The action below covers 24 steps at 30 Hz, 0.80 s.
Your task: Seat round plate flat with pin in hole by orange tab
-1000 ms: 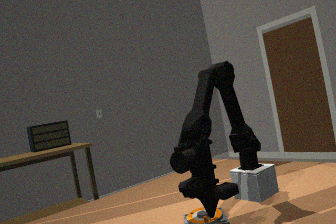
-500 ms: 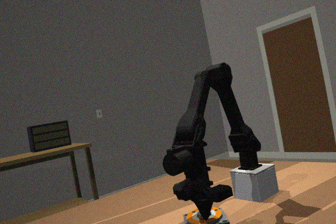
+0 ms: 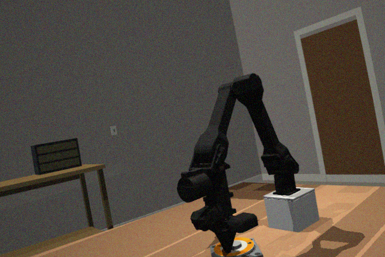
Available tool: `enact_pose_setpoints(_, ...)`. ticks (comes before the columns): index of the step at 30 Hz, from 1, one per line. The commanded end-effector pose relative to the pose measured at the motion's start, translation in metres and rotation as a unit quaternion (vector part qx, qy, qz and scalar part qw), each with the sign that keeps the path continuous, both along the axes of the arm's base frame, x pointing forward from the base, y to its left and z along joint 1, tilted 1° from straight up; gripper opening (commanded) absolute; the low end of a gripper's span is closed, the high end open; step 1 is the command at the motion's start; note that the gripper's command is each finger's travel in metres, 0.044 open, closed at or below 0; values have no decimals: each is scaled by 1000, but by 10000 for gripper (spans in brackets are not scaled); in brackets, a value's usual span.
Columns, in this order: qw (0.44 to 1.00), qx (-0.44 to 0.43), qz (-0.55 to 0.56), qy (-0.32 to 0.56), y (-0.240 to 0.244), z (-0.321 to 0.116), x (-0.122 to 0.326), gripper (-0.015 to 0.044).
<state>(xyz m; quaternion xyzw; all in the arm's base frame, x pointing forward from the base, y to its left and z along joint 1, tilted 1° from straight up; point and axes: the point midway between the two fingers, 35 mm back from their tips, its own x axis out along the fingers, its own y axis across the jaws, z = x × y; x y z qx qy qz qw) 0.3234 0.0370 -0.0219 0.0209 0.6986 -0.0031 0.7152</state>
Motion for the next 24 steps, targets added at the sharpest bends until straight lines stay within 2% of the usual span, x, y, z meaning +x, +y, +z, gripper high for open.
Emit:
enact_pose_setpoints(1, 1000, -3, -1, 1, -6, 0, 3, 0)
enact_pose_setpoints(24, 1000, -3, -1, 1, -31, 0, 6, 0)
